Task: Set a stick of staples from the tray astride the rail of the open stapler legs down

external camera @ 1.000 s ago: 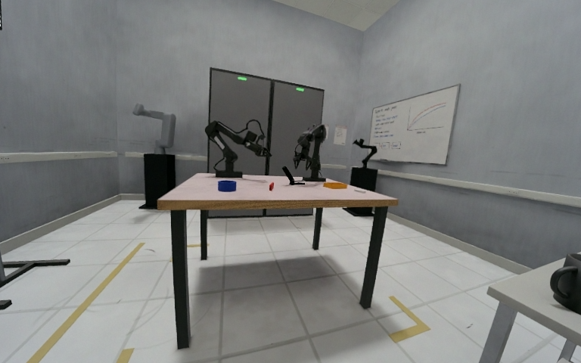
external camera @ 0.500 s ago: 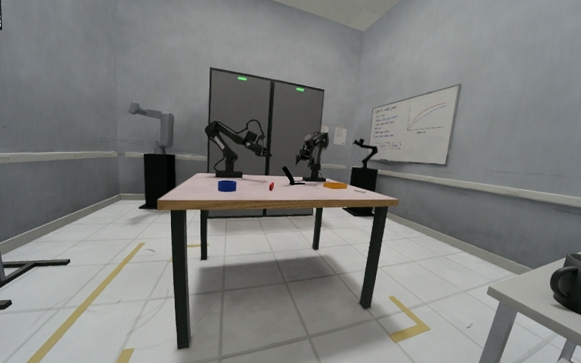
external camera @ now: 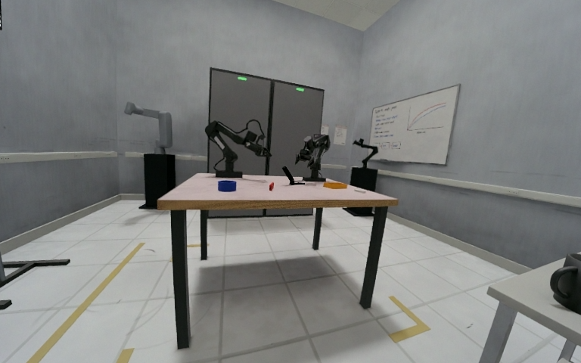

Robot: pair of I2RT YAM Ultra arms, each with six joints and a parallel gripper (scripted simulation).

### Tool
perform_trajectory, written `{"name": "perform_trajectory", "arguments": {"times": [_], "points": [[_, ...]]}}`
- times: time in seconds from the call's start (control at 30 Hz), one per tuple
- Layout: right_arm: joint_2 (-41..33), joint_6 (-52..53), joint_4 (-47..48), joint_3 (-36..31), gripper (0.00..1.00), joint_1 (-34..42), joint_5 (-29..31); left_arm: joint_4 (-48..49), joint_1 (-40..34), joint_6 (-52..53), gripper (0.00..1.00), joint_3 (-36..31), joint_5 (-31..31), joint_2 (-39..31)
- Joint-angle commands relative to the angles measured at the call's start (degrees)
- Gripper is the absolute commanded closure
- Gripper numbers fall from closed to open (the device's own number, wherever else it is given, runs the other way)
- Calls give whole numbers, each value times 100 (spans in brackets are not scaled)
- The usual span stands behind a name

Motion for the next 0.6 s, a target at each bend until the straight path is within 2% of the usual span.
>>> {"name": "perform_trajectory", "arguments": {"times": [0.0,0.57], "points": [[-105,-12,9,14,0,-13,-12,70,-63,-75,0,-95,-73,-139],[-105,-12,9,14,0,-13,-12,70,-31,-77,0,-33,-78,-89]]}}
